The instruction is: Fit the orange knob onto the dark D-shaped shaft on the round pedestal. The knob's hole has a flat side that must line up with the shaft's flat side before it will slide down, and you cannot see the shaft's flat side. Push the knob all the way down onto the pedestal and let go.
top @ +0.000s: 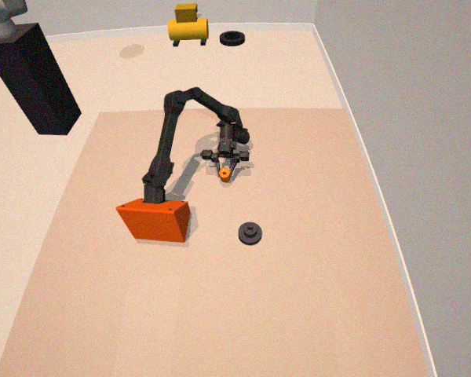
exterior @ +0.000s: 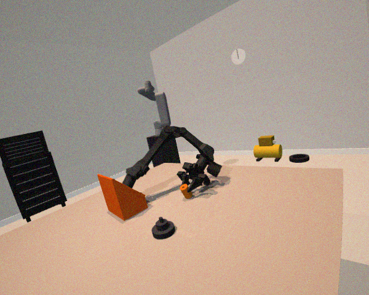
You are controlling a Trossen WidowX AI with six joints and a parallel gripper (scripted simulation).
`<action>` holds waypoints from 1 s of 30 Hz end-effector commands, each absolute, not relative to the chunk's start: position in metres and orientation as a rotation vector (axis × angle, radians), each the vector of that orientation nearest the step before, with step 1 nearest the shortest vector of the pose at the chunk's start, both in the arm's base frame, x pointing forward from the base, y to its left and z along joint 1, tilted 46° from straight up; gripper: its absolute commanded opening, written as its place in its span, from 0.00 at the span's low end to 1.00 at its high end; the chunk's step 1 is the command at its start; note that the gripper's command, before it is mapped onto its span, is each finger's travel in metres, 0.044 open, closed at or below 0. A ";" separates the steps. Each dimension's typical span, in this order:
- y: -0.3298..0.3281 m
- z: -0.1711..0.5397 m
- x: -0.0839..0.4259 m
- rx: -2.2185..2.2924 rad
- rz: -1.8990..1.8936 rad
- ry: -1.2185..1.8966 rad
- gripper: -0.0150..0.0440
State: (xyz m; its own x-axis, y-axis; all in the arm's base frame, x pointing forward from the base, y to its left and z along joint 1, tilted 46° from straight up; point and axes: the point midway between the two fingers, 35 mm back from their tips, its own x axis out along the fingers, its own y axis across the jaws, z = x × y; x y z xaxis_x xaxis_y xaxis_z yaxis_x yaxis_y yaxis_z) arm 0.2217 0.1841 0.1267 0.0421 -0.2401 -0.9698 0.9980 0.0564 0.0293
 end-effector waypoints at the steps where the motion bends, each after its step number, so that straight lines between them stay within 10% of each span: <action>1: 0.185 0.127 0.222 0.997 -1.262 1.007 0.56; 6: 0.185 0.127 0.222 1.002 -1.253 1.021 0.69; 30: 0.185 0.127 0.222 1.002 -1.253 1.021 0.69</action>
